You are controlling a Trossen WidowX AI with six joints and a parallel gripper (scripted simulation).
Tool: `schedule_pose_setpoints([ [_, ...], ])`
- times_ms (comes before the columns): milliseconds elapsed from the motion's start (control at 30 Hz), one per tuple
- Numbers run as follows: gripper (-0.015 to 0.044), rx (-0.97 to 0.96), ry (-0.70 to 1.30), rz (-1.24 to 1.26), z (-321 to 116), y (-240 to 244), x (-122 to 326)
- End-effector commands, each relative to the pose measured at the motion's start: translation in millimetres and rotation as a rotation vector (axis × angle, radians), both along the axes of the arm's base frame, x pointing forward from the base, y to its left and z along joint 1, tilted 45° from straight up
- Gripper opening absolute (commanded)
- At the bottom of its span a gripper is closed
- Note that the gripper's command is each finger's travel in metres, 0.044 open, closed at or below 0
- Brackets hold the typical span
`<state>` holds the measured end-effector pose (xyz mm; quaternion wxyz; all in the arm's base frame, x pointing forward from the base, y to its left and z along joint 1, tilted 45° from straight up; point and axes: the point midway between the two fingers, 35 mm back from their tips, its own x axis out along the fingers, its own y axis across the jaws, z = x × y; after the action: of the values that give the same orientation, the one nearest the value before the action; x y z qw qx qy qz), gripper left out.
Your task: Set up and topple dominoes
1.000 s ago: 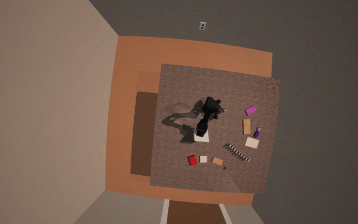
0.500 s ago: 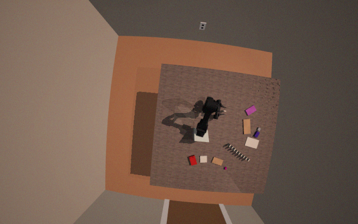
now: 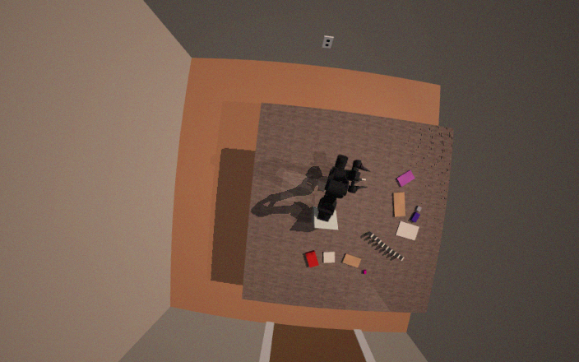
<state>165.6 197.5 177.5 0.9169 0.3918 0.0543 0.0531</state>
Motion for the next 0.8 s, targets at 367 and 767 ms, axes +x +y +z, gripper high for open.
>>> schedule_pose_setpoints([
  [367,0.0440,-0.398,0.120,-0.014,4,-14,73],
  [767,0.0440,-1.143,0.400,0.531,-16,-46,125],
])
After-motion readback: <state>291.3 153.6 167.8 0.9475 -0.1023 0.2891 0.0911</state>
